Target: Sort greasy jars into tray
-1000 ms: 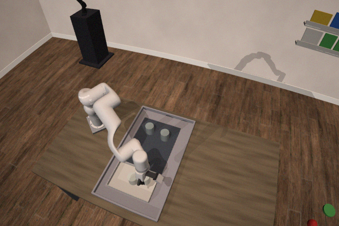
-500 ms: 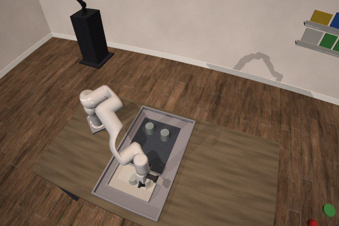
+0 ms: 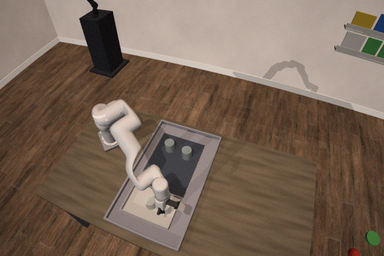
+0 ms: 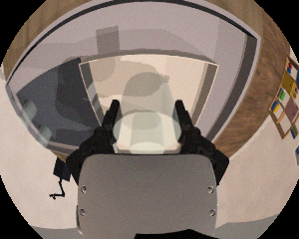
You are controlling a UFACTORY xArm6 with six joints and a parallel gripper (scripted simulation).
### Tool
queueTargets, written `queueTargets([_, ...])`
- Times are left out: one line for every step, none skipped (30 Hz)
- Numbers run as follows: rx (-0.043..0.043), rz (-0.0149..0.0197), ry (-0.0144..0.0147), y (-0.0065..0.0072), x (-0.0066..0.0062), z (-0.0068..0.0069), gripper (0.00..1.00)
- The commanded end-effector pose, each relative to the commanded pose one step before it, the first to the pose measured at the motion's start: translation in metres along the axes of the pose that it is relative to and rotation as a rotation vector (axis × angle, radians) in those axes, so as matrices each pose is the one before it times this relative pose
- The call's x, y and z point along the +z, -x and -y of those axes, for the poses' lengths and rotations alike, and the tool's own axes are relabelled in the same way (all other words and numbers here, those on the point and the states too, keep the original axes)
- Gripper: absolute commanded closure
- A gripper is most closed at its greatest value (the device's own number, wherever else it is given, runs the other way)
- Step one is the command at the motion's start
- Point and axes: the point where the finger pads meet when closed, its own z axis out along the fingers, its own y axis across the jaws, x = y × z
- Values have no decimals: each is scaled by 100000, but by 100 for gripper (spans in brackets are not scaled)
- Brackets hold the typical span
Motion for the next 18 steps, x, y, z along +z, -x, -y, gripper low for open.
queueTargets([14, -572, 302, -197, 53, -109, 100])
queueTargets([0, 0, 0, 0, 0, 0, 100])
queueTargets([0, 0, 0, 0, 0, 0, 100])
queueTargets([0, 0, 0, 0, 0, 0, 100])
queueTargets([0, 0, 0, 0, 0, 0, 100])
queueTargets([0, 0, 0, 0, 0, 0, 100])
queueTargets([0, 0, 0, 0, 0, 0, 100])
queueTargets([0, 0, 0, 0, 132, 0, 100])
queueTargets([0, 0, 0, 0, 132, 0, 100])
queueTargets([0, 0, 0, 0, 132, 0, 100])
queueTargets([0, 0, 0, 0, 132, 0, 100])
queueTargets([0, 0, 0, 0, 132, 0, 100])
queueTargets([0, 0, 0, 0, 132, 0, 100])
queueTargets([0, 0, 0, 0, 132, 0, 100])
queueTargets([0, 0, 0, 0, 132, 0, 100])
queueTargets([0, 0, 0, 0, 132, 0, 100])
queueTargets([0, 0, 0, 0, 132, 0, 100])
queueTargets([0, 0, 0, 0, 0, 0, 100])
